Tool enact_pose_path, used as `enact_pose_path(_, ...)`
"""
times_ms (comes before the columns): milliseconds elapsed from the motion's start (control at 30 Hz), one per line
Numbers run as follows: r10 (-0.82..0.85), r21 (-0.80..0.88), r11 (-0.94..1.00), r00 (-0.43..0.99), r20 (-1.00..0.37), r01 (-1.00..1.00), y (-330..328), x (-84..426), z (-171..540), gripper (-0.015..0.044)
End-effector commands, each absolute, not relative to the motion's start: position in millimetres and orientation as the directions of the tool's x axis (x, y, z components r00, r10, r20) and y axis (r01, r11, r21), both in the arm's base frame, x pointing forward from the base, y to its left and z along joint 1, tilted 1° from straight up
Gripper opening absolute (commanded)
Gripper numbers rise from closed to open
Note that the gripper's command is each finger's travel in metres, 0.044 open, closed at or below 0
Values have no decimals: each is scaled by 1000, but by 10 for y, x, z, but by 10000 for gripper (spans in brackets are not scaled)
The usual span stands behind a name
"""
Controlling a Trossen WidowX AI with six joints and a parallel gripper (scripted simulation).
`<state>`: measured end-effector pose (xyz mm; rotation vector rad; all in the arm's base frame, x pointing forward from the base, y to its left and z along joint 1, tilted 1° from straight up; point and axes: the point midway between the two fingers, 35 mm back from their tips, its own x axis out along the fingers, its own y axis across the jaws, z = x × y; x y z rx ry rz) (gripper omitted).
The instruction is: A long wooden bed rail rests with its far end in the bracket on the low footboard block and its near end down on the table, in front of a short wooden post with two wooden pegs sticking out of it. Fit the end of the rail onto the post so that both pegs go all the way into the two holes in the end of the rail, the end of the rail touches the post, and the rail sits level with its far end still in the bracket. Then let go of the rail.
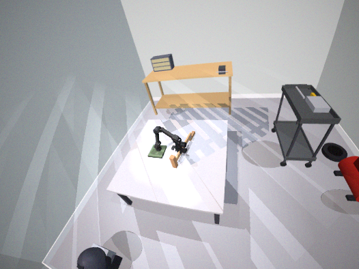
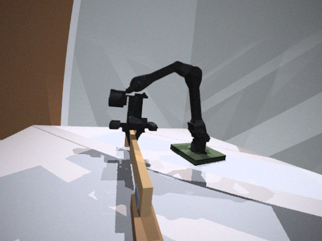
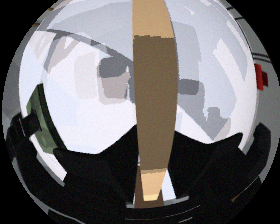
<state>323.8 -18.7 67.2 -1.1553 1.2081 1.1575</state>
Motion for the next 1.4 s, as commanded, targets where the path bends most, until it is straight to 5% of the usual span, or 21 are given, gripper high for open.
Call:
enact_pose_path(0, 20, -31, 65, 32, -999, -997, -210, 3248, 696, 0)
enact_pose_path(1367, 19, -31, 65, 32, -999, -997, -330, 3228, 681, 0)
